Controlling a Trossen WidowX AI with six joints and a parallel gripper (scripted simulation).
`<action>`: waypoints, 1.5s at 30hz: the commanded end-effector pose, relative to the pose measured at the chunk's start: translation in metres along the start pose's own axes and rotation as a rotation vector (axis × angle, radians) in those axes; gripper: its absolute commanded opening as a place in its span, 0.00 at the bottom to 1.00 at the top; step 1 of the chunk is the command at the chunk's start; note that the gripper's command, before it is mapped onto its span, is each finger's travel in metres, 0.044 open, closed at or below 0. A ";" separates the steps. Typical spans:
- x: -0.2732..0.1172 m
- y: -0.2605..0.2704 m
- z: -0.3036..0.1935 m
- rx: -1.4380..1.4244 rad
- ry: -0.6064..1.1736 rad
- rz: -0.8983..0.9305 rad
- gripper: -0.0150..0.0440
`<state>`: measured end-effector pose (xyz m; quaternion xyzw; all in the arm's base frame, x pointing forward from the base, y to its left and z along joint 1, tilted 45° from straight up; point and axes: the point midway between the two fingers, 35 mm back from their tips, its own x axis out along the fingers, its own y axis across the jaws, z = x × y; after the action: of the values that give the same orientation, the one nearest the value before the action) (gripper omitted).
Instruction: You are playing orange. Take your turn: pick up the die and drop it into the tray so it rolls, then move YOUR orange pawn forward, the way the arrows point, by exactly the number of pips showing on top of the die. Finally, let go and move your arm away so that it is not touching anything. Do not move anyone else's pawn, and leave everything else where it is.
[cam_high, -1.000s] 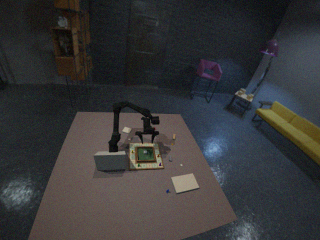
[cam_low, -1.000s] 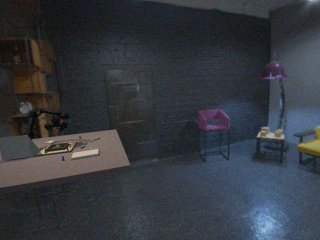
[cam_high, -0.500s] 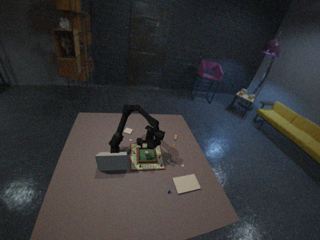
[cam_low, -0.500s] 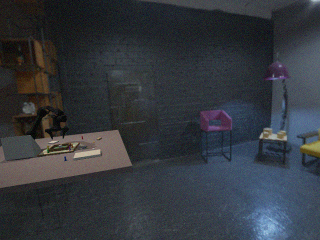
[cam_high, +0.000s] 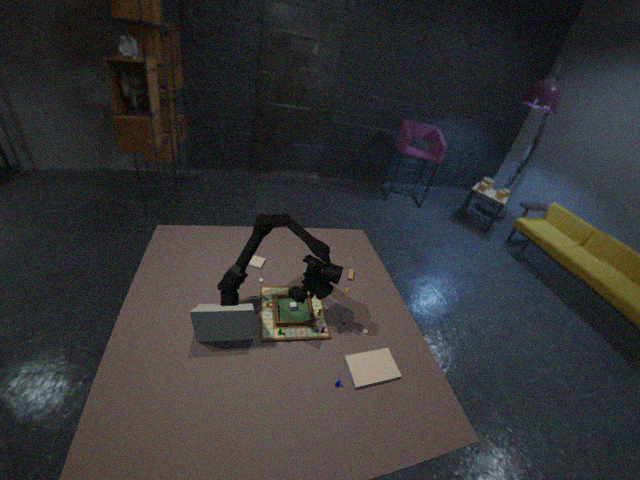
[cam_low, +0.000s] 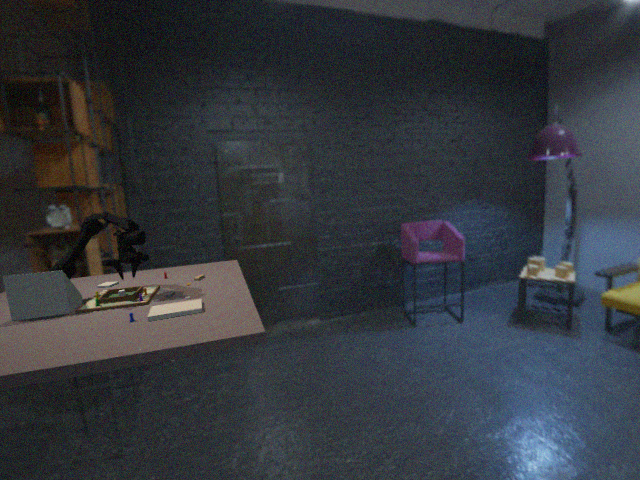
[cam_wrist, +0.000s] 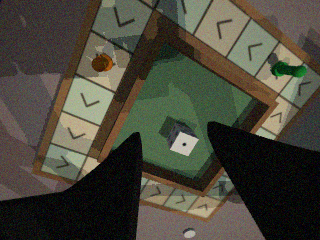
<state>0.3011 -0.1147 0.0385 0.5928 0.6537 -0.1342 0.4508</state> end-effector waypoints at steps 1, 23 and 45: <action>0.018 0.047 0.045 -0.734 0.005 0.052 0.59; 0.031 0.051 0.046 -0.804 0.005 0.057 0.59; 0.061 0.053 0.045 -0.805 0.005 0.059 0.59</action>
<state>0.3756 -0.0994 -0.0080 0.3835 0.6358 0.1468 0.6536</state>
